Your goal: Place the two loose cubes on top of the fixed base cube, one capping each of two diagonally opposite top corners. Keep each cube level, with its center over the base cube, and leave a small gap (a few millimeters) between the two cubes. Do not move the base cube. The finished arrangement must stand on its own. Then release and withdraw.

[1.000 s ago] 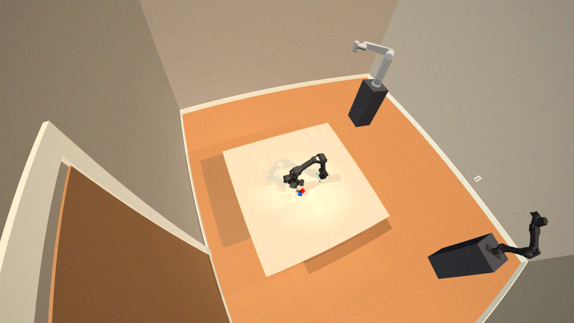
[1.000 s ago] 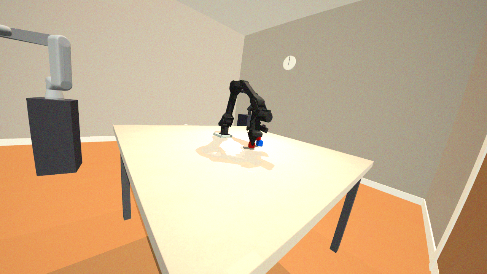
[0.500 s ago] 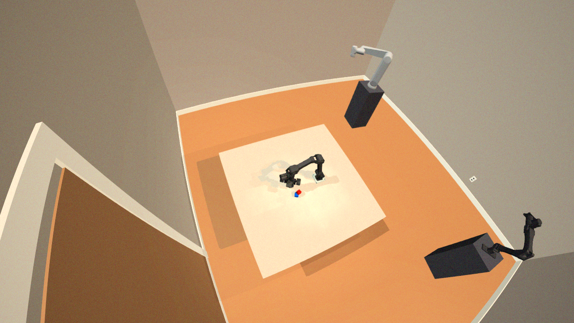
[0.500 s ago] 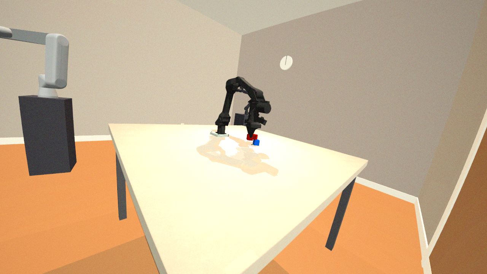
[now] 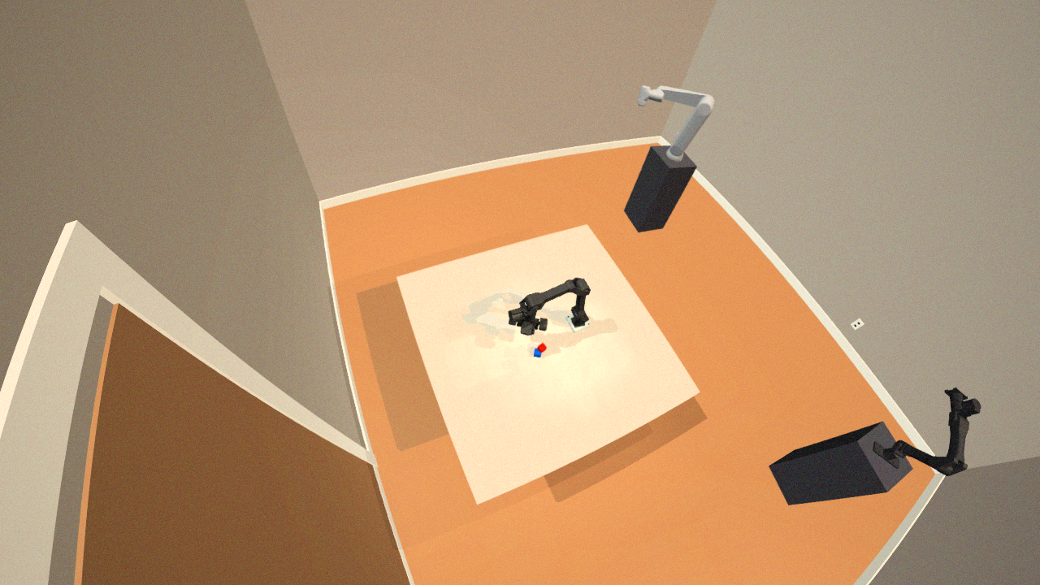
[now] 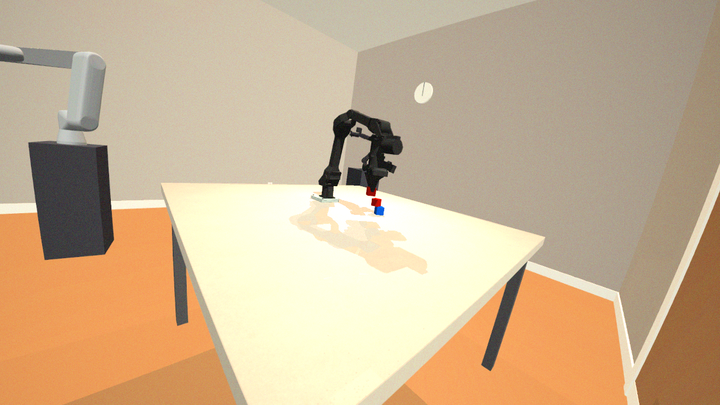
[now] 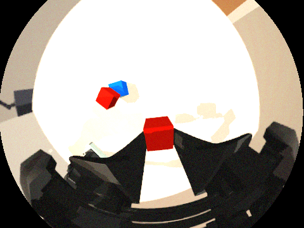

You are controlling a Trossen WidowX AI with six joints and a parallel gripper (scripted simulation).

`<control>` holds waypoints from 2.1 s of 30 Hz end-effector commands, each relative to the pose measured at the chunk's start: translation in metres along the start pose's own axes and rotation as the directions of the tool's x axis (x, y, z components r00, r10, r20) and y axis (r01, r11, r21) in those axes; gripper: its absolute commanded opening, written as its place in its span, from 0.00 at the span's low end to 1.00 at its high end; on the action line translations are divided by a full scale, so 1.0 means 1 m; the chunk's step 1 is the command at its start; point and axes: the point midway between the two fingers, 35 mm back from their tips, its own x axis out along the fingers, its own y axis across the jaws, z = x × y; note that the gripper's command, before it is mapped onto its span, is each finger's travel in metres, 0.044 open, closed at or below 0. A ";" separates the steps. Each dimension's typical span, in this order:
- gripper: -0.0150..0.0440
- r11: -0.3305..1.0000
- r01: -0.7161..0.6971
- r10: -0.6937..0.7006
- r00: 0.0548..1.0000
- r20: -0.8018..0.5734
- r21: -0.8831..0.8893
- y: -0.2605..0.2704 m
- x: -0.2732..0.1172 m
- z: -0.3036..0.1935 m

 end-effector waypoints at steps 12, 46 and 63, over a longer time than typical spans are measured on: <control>0.43 0.983 0.005 -0.006 1.000 0.002 0.184 0.015 -0.009 0.023; 0.43 0.737 -0.006 0.000 1.000 0.009 0.676 0.069 0.003 0.087; 0.43 0.730 -0.008 0.001 1.000 0.010 0.683 0.070 0.029 0.085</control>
